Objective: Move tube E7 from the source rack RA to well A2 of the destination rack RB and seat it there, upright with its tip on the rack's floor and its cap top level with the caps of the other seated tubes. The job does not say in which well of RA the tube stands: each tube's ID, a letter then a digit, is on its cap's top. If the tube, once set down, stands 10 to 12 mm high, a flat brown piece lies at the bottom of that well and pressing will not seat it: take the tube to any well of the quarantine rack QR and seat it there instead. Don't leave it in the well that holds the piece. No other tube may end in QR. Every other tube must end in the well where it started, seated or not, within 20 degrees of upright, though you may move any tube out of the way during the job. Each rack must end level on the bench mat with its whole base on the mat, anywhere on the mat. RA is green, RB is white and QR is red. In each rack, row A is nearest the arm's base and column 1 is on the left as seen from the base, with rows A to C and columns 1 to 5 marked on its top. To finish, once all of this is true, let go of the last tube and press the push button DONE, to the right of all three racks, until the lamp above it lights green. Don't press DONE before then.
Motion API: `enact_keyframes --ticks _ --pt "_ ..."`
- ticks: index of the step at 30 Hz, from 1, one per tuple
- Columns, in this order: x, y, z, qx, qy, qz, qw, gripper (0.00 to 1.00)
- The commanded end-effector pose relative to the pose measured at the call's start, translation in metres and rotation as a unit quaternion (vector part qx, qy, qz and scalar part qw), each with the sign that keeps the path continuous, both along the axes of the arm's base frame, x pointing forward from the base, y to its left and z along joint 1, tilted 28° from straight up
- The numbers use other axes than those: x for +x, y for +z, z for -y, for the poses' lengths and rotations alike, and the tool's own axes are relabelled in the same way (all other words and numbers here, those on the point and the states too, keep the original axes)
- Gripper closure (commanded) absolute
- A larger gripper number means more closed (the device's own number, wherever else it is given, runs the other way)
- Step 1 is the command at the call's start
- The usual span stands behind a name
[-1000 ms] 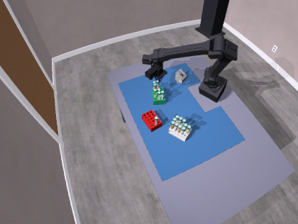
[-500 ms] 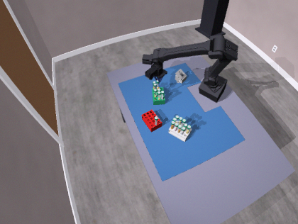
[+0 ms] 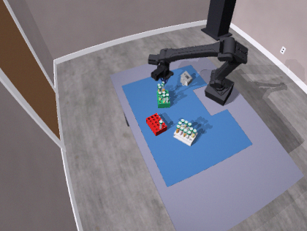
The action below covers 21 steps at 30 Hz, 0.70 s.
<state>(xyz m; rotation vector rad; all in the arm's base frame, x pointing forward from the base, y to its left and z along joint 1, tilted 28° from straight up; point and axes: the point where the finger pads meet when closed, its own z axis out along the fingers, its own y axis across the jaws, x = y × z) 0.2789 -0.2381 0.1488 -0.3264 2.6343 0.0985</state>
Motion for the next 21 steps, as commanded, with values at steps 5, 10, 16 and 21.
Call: enact_keyframes --ticks 5,10,16,21 --pt "-0.019 0.001 -0.008 -0.001 -0.002 0.002 1.0 1.0" --pt "-0.025 -0.002 -0.013 -0.001 -0.002 0.002 1.0 1.0" --pt "-0.031 -0.004 -0.017 -0.001 -0.002 0.001 1.0 1.0" --pt "-0.037 -0.007 -0.021 -0.001 -0.002 0.001 1.0 1.0"
